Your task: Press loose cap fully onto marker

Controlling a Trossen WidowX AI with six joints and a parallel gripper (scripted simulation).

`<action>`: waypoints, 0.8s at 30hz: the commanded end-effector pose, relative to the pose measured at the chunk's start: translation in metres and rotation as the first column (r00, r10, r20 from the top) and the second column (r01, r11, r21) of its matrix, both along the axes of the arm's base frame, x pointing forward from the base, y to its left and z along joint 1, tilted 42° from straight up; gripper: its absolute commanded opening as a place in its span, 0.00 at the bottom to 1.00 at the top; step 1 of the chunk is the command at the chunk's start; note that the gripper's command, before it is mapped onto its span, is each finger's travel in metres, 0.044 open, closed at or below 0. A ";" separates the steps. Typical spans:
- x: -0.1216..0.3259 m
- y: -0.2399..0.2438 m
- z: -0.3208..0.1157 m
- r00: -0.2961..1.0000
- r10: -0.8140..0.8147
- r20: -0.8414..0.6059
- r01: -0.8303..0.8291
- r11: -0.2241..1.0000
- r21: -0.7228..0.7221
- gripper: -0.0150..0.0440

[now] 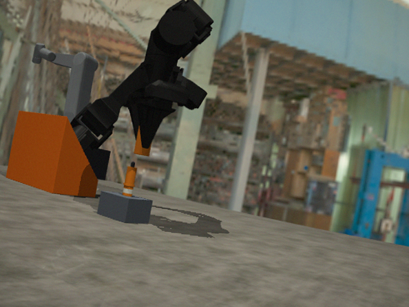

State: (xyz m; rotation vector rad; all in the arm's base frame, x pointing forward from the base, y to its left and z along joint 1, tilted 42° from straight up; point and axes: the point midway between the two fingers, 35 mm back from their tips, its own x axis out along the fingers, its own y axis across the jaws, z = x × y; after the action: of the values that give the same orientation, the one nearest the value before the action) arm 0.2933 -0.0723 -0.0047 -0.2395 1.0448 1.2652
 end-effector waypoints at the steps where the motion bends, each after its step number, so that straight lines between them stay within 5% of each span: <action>1: 0.001 -0.011 -0.006 1.000 0.008 -0.002 -0.008 1.000 0.000 0.25; 24: 0.001 -0.001 -0.025 1.000 0.009 -0.001 -0.009 1.000 0.001 0.25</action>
State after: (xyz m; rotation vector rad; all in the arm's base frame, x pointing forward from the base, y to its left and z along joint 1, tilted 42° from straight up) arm 0.2956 -0.0781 -0.0254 -0.2500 1.0436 1.2705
